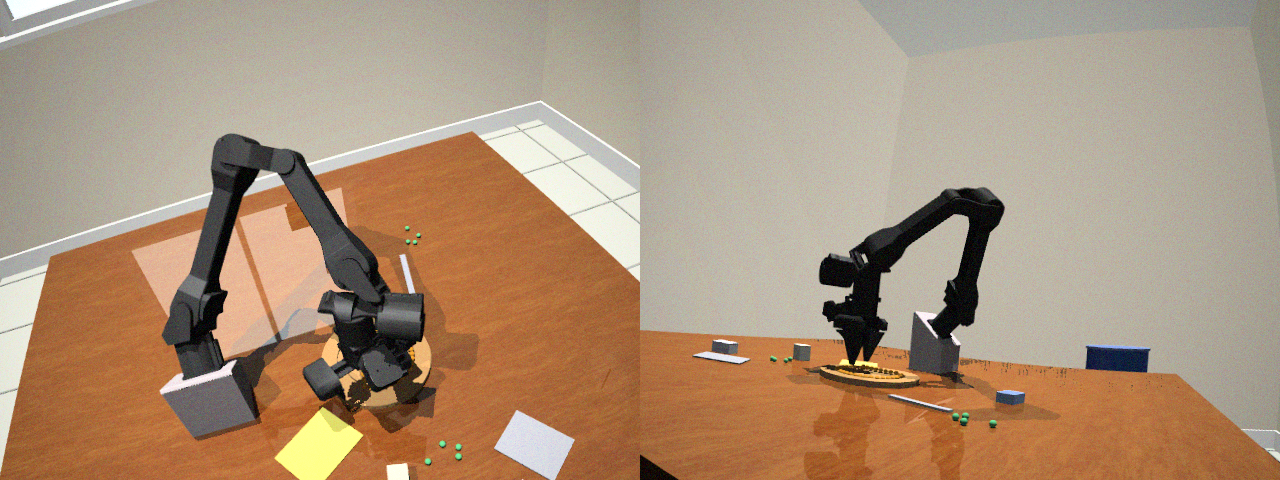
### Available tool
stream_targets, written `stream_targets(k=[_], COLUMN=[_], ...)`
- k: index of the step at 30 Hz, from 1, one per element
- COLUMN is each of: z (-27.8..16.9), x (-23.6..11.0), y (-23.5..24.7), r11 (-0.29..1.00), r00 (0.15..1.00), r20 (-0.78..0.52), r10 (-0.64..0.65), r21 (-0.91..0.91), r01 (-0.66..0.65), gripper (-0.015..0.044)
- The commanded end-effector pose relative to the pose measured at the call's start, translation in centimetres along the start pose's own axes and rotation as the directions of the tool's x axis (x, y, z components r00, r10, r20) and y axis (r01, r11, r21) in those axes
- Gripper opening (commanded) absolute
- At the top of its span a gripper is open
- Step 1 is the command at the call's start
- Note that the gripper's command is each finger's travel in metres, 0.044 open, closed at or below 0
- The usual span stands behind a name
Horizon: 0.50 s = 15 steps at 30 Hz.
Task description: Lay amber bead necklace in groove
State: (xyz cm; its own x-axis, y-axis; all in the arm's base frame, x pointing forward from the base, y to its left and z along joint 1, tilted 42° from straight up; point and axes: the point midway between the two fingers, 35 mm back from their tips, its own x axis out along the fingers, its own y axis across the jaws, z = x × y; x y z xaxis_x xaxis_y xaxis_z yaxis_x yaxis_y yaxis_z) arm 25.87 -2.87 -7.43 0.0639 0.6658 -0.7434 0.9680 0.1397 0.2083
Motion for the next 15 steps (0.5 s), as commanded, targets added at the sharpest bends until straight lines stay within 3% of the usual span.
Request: stream_targets(k=[1, 5, 15], z=[0.0, 0.0, -5.8], x=[0.0, 0.0, -2.2], y=[-0.1, -0.1, 2.5], r11=[1.0, 1.0, 0.995], r00=[1.0, 1.0, 1.0], r20=[0.002, 0.002, 0.003], r10=[-0.004, -0.004, -0.005], r21=[-0.002, -0.002, 0.099], r01=[0.004, 0.004, 0.004], gripper=[0.044, 0.044, 0.0177])
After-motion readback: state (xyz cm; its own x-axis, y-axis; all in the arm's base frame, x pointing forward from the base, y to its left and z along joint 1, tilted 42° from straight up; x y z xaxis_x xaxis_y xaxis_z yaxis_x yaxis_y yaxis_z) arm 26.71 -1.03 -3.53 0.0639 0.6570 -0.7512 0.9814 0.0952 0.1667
